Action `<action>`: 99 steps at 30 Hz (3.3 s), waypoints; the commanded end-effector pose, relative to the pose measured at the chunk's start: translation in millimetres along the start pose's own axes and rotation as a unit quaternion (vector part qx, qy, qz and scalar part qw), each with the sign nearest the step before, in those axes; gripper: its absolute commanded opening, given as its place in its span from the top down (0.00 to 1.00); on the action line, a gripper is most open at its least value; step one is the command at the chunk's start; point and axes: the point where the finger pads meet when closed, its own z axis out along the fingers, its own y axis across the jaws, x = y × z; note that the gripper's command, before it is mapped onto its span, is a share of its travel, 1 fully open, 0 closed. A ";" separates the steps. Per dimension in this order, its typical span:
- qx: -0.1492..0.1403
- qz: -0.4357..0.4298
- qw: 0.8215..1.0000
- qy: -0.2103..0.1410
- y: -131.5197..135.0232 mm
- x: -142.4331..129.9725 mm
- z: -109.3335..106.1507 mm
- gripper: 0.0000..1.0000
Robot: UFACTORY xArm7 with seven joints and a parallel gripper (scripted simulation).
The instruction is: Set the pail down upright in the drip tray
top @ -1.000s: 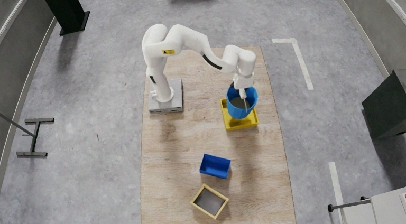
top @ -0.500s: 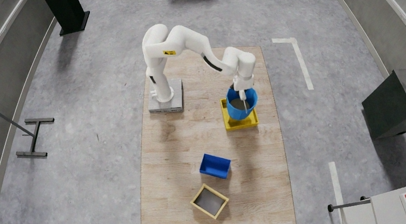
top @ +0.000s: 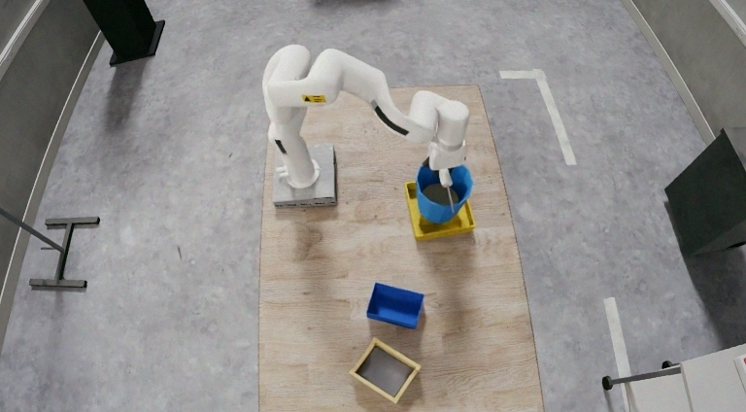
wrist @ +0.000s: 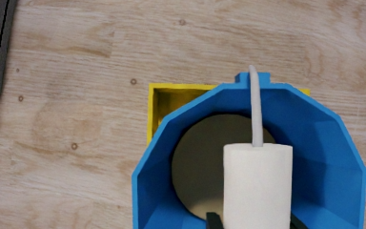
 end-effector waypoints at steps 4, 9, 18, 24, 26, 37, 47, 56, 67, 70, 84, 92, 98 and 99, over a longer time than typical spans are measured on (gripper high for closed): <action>-0.003 0.000 1.000 -0.001 1.5 -0.8 2.8 1.00; -0.003 0.000 1.000 -0.001 1.9 -1.0 9.2 1.00; -0.003 0.000 1.000 -0.001 2.4 -1.4 18.8 1.00; -0.003 0.000 1.000 -0.001 2.7 -1.6 24.1 1.00; -0.003 0.000 1.000 -0.001 2.8 -1.7 26.1 1.00; -0.003 0.000 1.000 -0.001 3.1 -1.9 33.2 1.00; -0.003 0.000 1.000 -0.001 3.4 -2.1 38.1 1.00; -0.003 0.000 1.000 -0.001 3.5 -2.2 39.6 1.00; -0.003 0.000 1.000 -0.001 3.5 -2.2 40.0 1.00; -0.003 0.000 1.000 -0.001 3.5 -2.2 40.0 1.00; -0.003 0.000 1.000 -0.001 3.5 -2.2 40.0 0.00; -0.003 0.000 1.000 -0.001 3.5 -2.2 40.0 0.00; -0.003 0.000 1.000 -0.001 3.5 -2.2 40.0 0.00; -0.003 0.000 1.000 -0.001 3.5 -2.2 40.0 0.00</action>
